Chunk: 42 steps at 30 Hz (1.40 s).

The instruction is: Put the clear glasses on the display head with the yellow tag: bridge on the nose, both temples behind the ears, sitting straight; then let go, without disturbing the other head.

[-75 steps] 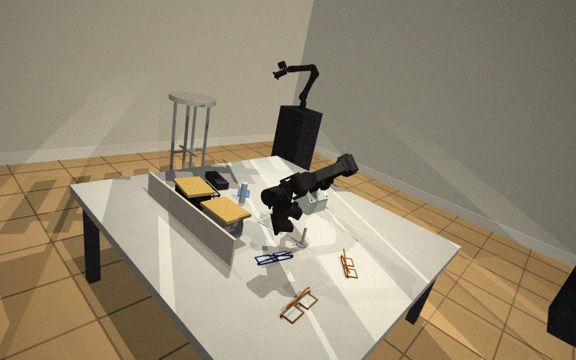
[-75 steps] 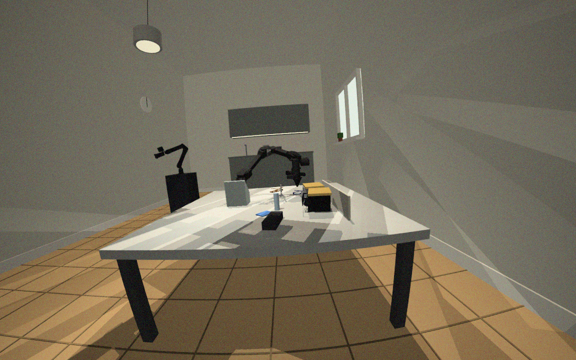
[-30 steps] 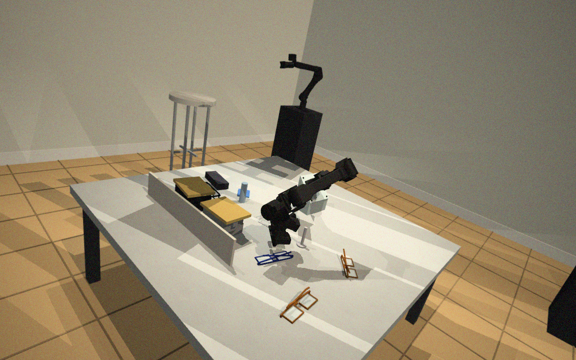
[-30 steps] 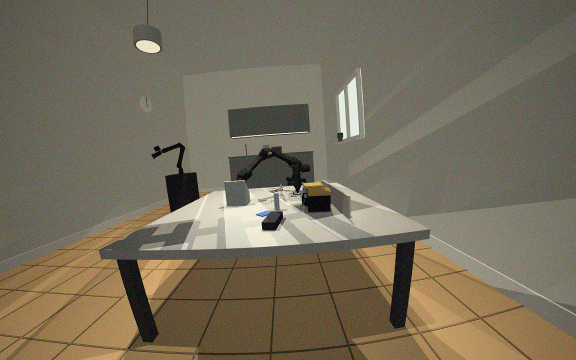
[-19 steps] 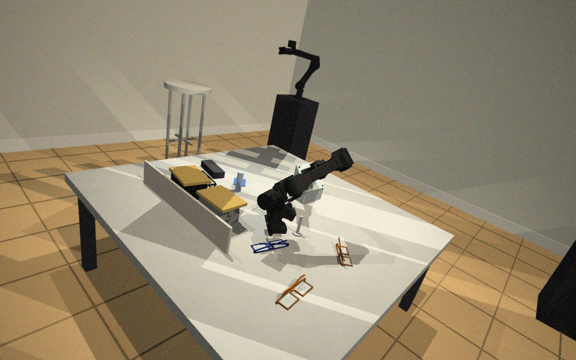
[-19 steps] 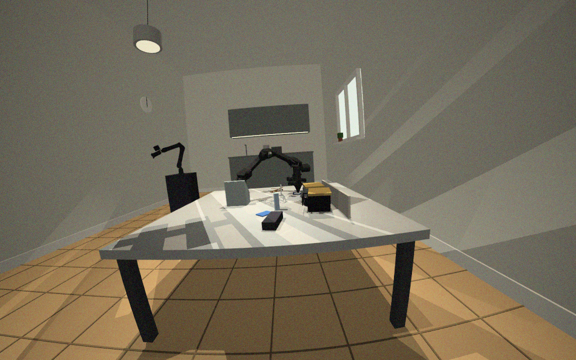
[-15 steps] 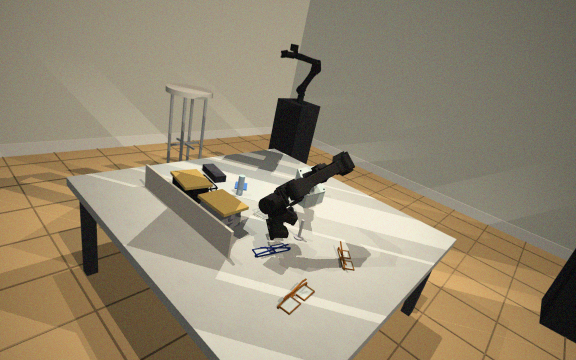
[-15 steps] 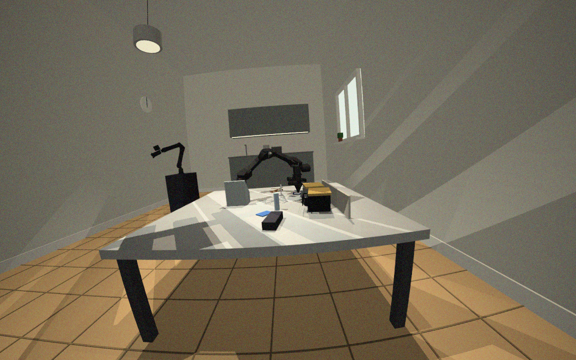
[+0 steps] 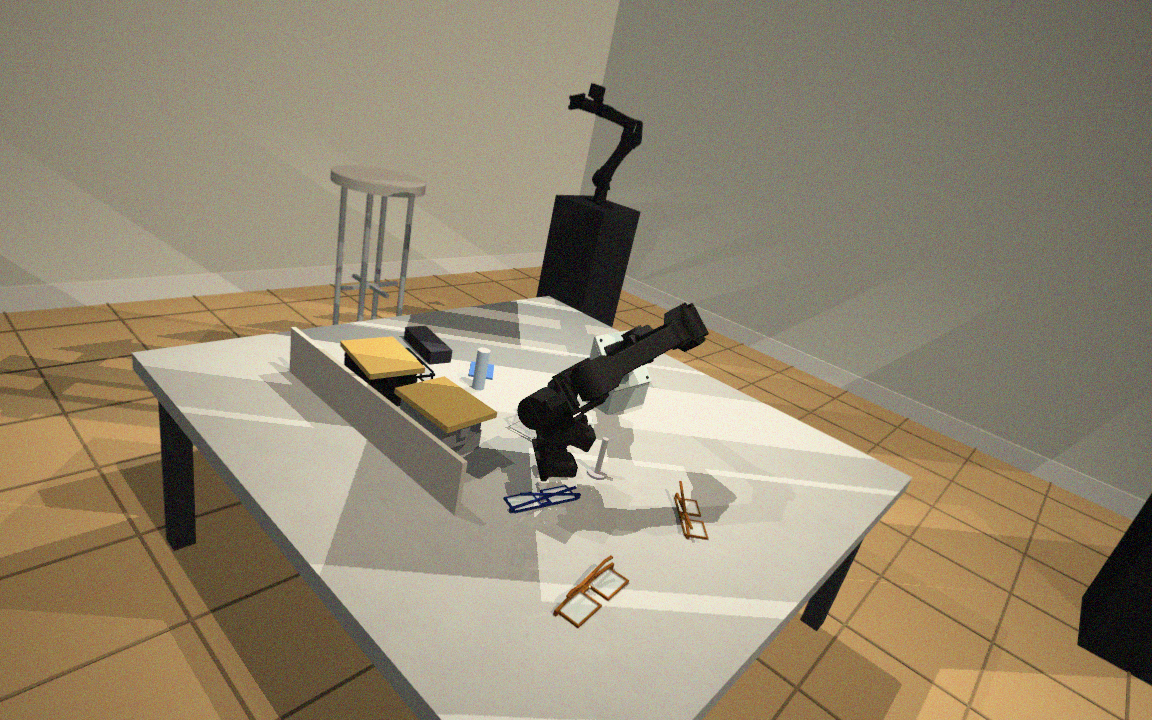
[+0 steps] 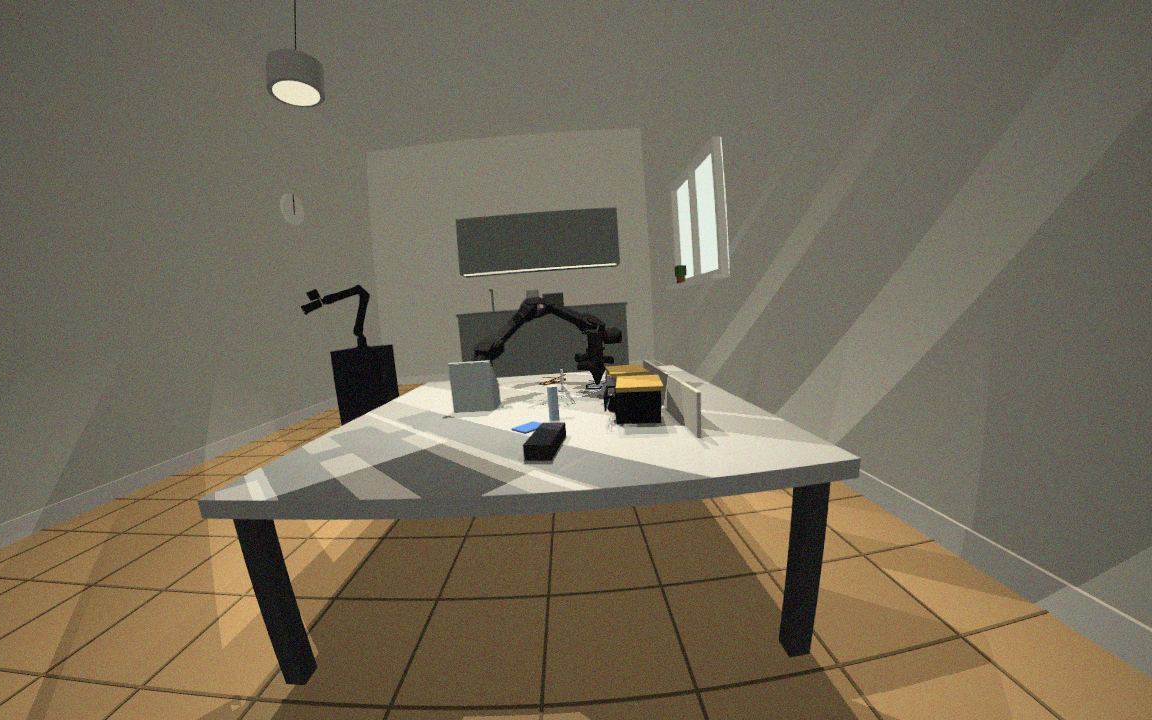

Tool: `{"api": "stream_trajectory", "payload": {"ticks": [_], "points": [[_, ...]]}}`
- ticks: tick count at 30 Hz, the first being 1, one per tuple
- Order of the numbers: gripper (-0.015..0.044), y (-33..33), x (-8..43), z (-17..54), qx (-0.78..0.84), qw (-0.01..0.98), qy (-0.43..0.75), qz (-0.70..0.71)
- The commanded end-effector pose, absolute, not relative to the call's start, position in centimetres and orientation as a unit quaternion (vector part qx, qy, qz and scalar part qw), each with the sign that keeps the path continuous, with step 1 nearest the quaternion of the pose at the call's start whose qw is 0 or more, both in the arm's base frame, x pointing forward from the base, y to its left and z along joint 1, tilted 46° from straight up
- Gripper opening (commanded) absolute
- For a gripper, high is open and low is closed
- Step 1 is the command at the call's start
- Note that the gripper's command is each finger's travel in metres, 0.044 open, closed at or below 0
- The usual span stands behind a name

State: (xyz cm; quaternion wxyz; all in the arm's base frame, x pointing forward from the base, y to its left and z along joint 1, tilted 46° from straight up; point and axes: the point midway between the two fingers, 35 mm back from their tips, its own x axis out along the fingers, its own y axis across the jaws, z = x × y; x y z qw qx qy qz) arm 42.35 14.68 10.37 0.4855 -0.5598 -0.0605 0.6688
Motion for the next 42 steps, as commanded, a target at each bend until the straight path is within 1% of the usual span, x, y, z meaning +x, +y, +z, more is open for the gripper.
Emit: {"api": "stream_trajectory", "payload": {"ticks": [1,42], "points": [[0.0,14.7,42.6,10.6,-0.561,0.486,-0.058,0.667],[0.0,15.8,43.7,11.9,-0.561,0.487,-0.058,0.667]]}}
